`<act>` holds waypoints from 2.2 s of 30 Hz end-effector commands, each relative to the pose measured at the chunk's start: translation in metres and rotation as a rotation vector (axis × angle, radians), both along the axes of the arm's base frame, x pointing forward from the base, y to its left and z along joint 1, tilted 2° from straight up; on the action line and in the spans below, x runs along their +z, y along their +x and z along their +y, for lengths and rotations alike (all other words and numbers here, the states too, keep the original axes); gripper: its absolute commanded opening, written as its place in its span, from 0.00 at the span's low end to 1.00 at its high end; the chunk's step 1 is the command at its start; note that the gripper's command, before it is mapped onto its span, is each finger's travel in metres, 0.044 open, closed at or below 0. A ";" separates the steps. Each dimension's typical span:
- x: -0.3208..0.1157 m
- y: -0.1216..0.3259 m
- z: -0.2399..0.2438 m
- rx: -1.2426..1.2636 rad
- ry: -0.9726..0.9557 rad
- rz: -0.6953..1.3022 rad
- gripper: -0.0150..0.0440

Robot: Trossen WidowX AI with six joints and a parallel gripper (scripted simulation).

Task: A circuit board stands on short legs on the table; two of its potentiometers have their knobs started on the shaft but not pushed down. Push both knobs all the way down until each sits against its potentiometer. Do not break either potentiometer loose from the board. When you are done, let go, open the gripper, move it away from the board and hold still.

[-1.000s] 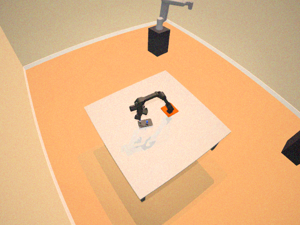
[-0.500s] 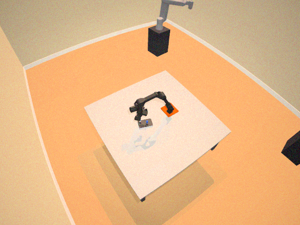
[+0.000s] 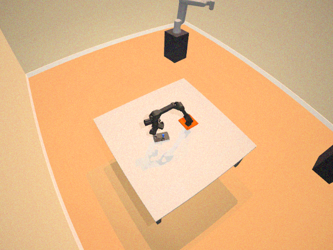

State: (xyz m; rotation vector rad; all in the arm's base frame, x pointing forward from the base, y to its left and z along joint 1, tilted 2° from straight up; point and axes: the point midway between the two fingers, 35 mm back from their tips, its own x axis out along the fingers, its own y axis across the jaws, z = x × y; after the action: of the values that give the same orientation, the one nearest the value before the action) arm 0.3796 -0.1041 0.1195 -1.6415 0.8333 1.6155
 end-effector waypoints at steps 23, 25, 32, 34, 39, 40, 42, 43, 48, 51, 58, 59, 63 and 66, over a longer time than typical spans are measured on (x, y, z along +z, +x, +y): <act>-0.006 0.000 0.000 0.005 -0.004 0.003 0.25; -0.007 0.000 0.000 0.005 -0.004 0.003 0.25; -0.008 0.000 0.000 0.005 -0.004 0.003 0.25; -0.007 0.000 0.000 0.005 -0.004 0.003 0.25; -0.006 0.000 0.000 0.005 -0.004 0.003 0.25; -0.006 0.000 0.000 0.005 -0.004 0.003 0.25; -0.006 0.000 0.000 0.005 -0.004 0.003 0.25; -0.006 0.000 0.000 0.005 -0.004 0.003 0.25; -0.007 0.000 0.000 0.005 -0.004 0.003 0.25; -0.010 0.000 0.000 0.005 -0.004 0.003 0.25; -0.013 0.000 0.000 0.005 -0.004 0.003 0.25; -0.013 0.000 0.000 0.005 -0.004 0.003 0.25; -0.014 0.000 0.000 0.005 -0.004 0.003 0.25; -0.017 0.000 0.000 0.005 -0.004 0.003 0.25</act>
State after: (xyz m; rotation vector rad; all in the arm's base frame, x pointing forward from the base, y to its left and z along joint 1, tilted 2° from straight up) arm 0.3794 -0.1039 0.1109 -1.6472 0.8316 1.6100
